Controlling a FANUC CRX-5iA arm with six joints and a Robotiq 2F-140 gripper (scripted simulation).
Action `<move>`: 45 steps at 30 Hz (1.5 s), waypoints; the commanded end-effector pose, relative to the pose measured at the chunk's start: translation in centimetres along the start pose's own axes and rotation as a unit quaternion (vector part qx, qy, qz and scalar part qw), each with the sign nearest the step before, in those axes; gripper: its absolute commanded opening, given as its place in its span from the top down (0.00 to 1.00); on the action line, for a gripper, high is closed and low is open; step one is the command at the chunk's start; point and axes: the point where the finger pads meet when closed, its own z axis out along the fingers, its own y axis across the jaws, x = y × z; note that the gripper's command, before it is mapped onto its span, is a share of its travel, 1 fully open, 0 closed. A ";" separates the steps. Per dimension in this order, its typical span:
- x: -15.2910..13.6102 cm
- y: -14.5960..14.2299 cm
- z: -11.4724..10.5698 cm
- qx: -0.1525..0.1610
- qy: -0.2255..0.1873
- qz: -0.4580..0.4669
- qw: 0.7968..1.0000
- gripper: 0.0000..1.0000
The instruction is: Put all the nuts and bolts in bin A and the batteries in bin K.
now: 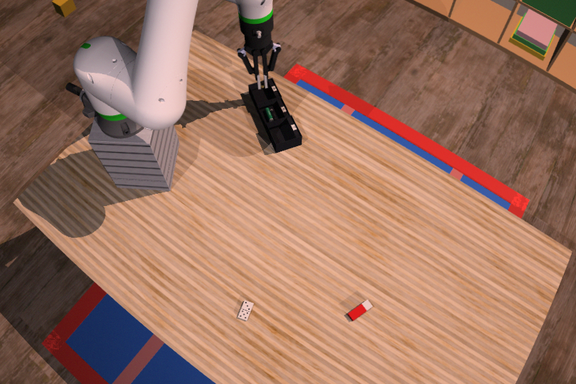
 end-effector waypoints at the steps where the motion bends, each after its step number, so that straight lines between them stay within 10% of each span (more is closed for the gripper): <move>1: 0.0 0.0 0.0 0.012 0.008 -0.077 0.997 0.84; 45: 0.1 -0.1 4.2 0.016 0.011 -0.105 0.994 0.84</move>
